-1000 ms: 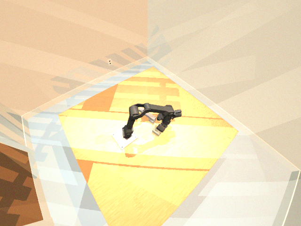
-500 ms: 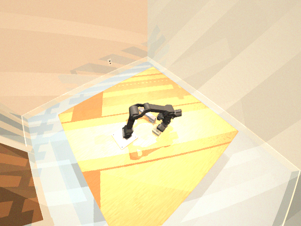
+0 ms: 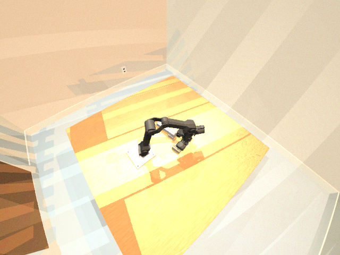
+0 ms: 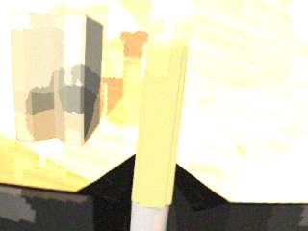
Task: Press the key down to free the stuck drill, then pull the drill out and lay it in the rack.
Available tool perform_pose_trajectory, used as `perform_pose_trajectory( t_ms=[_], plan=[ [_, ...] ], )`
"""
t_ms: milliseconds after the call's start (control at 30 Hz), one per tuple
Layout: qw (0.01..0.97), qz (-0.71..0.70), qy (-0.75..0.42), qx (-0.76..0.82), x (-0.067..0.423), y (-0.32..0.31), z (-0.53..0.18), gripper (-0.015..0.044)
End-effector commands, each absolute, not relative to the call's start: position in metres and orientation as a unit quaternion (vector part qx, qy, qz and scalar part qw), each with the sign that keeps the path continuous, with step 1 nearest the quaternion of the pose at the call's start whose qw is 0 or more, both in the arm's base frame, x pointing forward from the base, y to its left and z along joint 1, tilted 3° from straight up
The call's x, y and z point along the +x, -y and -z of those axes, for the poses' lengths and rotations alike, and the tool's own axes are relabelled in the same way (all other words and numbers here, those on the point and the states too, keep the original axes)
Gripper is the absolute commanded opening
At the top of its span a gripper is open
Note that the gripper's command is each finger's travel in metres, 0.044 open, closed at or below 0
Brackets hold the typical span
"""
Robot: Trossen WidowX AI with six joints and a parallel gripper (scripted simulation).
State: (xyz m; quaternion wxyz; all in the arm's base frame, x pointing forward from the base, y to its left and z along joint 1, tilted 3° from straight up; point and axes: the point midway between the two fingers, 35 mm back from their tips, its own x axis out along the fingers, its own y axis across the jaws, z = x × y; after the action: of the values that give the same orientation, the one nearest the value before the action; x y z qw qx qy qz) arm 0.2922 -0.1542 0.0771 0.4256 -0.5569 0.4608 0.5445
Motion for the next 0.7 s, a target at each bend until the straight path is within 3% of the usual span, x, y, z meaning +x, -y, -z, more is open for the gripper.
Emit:
perform_pose_trajectory(
  t_ms=[0, 667],
  plan=[
    [0.425, -0.542, -0.46, -0.561, 0.286, 0.158, -0.078, 0.0],
    [0.424, -0.542, -0.461, -0.56, 0.254, 0.171, -0.078, 0.0]
  ],
)
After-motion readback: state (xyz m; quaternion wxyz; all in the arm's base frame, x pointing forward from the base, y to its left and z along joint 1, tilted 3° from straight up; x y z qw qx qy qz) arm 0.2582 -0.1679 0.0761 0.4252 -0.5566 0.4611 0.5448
